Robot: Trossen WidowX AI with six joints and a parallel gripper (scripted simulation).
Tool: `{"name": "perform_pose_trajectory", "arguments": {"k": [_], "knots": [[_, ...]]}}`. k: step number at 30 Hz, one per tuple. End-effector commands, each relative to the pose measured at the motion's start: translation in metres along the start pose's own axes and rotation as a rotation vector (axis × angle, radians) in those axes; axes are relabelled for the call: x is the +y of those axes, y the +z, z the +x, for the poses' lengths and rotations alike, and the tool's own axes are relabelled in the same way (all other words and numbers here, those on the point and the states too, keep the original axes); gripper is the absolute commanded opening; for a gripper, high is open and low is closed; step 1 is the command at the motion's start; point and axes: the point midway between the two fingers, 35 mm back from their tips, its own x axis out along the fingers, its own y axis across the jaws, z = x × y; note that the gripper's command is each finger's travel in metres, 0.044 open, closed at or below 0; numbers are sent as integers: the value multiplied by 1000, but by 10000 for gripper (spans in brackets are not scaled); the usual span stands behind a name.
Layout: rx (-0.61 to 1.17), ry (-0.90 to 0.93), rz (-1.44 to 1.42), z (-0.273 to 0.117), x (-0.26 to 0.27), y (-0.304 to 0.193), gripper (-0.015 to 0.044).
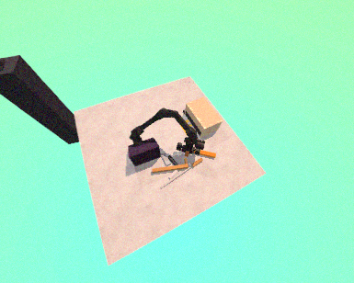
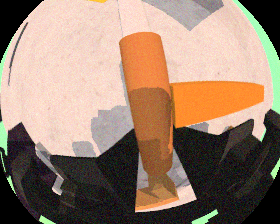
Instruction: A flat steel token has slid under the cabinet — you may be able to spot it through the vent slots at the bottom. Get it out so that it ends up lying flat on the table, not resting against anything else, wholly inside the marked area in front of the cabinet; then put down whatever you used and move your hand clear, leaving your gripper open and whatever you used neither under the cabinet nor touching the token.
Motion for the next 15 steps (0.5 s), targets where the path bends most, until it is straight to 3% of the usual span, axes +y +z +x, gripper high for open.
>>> {"name": "perform_pose_trajectory", "arguments": {"k": [1,15], "knots": [[-6,-1,-5,0,0,14,0],[-8,0,-5,0,0,45,0]]}}
